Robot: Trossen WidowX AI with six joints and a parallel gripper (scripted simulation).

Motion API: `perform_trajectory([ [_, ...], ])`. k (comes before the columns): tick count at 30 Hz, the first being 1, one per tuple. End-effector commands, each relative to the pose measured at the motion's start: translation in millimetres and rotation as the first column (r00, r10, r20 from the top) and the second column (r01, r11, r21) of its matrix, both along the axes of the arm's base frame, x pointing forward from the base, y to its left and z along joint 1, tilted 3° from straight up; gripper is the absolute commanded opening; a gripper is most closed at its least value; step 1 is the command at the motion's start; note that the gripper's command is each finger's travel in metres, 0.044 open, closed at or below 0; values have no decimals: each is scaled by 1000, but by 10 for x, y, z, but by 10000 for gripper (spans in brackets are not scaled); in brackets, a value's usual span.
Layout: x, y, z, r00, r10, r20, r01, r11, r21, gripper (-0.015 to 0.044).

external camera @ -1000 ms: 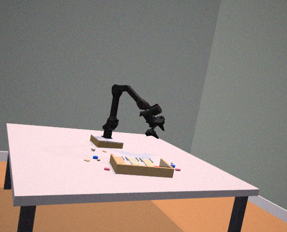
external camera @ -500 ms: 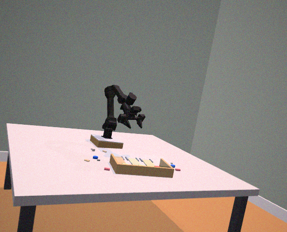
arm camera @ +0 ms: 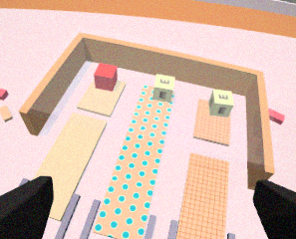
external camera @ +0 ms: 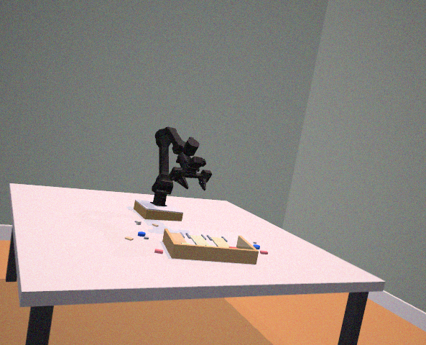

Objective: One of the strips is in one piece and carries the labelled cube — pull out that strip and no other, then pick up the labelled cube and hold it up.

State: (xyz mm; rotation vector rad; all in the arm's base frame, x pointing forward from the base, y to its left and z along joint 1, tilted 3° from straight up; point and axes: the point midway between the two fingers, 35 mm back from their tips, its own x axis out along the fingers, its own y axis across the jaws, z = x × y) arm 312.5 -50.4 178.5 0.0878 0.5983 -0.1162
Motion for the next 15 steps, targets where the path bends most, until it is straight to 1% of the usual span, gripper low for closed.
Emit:
perform_trajectory([
  [1,-3,-10,-19,1000,-3,-6,3,1000,-6,374],
  [5,107,-13,-91,996,0,-89,0,1000,2,269],
  [8,260,-11,-212,979,7,-204,-5,1000,12,190],
  [11,364,-4,-292,958,3,-287,8,999,38,111],
  [15,550,19,-461,894,-11,-449,61,993,96,6],
])
